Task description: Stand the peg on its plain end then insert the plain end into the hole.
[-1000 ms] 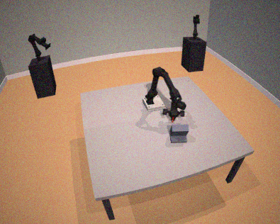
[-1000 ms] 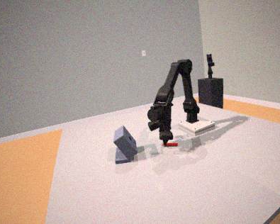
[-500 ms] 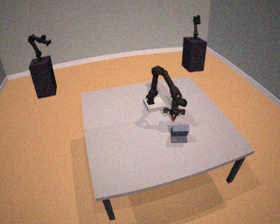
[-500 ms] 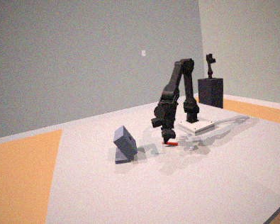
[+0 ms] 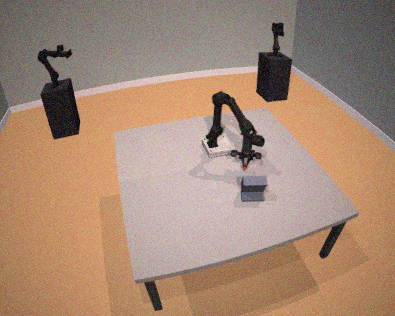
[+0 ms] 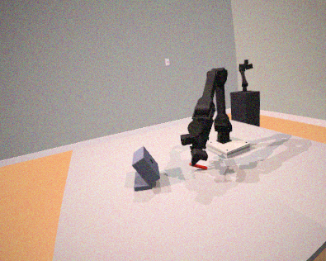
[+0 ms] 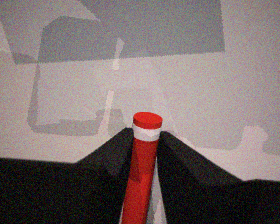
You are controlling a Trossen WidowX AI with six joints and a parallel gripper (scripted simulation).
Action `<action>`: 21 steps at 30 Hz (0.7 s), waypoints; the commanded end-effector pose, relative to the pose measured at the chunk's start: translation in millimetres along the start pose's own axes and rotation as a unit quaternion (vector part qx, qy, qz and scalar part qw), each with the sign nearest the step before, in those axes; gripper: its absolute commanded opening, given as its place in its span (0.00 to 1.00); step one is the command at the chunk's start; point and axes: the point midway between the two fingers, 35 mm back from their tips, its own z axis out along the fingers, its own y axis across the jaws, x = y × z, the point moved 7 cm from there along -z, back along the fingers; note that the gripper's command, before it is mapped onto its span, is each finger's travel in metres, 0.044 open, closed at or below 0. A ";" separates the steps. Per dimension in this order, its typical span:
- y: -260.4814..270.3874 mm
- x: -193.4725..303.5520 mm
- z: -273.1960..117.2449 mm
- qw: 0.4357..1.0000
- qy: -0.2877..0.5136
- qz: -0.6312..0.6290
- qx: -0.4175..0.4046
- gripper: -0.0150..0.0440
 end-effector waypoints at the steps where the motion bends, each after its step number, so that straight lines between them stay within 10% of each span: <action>1: -1.6 5.3 -2.9 1.000 -0.021 0.001 0.000 0.34; 21: -1.5 25.4 -12.3 0.994 -0.107 0.002 0.000 0.34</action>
